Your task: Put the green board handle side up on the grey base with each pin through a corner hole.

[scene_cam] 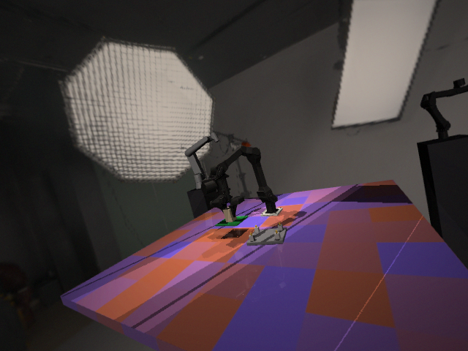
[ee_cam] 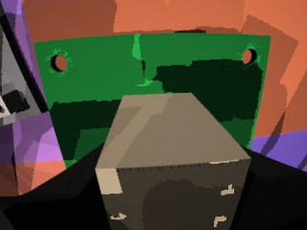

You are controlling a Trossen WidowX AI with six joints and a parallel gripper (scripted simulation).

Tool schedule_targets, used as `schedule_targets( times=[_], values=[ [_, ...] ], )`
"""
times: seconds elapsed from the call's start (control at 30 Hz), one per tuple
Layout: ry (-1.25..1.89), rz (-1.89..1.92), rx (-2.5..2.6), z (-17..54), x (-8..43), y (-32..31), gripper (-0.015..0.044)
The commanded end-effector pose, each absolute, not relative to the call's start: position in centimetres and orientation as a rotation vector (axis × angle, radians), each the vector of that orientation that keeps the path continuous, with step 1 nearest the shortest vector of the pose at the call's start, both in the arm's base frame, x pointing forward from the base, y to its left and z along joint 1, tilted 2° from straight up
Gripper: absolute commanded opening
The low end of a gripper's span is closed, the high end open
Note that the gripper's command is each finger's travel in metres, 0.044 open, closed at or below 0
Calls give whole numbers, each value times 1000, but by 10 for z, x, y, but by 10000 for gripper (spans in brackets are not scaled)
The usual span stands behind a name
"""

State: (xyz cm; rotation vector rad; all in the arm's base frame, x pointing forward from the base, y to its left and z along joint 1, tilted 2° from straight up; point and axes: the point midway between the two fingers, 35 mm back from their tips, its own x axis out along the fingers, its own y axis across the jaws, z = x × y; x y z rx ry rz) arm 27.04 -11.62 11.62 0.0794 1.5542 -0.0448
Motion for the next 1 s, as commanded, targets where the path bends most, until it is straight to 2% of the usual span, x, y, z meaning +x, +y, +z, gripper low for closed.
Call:
schedule_targets(
  times=[0.0, 0.97],
  values=[
    [1541, -44, 74, 129, 270, -116, 0],
    [1539, 9, 25, 141, 295, -68, 0]
  ],
)
